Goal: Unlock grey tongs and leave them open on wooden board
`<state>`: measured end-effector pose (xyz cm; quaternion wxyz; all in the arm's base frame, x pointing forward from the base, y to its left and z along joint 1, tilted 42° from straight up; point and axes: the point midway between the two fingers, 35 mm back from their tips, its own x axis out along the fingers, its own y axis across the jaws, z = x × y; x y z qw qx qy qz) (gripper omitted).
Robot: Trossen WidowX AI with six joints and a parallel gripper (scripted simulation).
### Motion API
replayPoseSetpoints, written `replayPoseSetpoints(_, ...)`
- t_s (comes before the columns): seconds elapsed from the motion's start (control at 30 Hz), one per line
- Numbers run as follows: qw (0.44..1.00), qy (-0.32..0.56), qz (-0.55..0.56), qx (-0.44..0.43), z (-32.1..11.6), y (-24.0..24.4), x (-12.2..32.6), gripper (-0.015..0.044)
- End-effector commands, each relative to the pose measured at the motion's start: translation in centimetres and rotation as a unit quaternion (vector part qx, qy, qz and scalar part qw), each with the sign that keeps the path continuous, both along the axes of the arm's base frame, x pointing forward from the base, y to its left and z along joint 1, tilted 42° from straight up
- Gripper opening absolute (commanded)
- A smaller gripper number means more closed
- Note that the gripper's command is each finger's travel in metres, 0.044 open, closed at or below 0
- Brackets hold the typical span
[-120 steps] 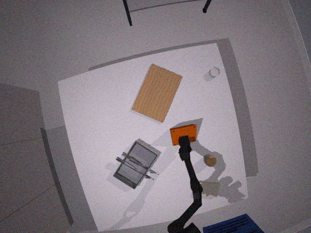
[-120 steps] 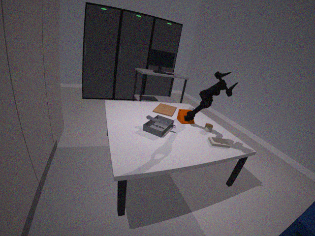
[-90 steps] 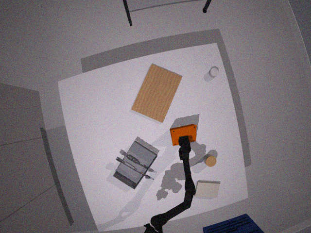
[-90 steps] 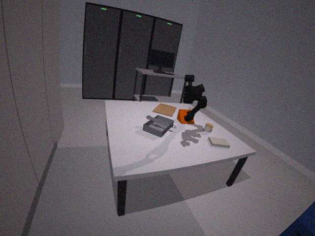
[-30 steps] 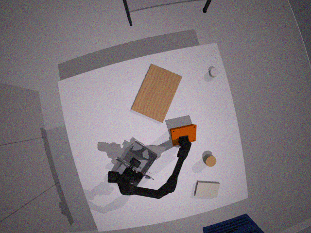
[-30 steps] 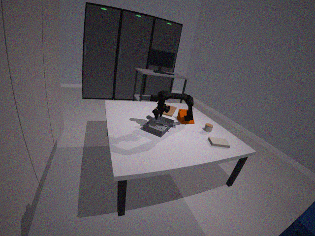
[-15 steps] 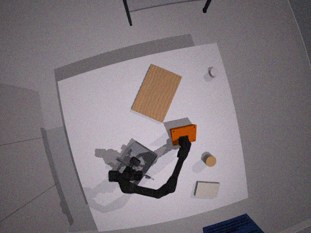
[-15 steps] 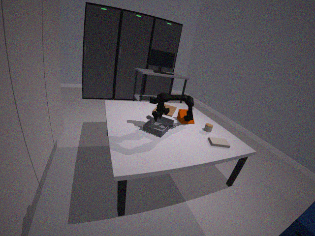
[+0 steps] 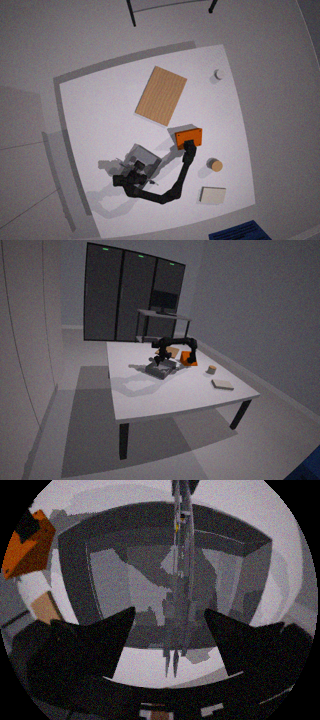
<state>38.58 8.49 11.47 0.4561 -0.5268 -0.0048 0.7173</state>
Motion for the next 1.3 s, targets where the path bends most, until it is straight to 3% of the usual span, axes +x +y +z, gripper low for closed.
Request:
replayPoseSetpoints(0.0, 1.000, 0.001, 0.000, 0.003, -0.4, 0.6, -0.1, 0.0440)
replayPoseSetpoints(0.4, 1.000, 0.001, 0.000, 0.004, -1.6, 1.8, -0.4, 0.0440)
replayPoseSetpoints(0.8, 1.000, 0.000, 0.000, 0.001, -1.5, 1.4, -0.2, 0.0125)
replayPoseSetpoints(1.27, 1.000, 0.000, 0.000, 0.001, -1.5, 1.4, -0.2, 0.0032)
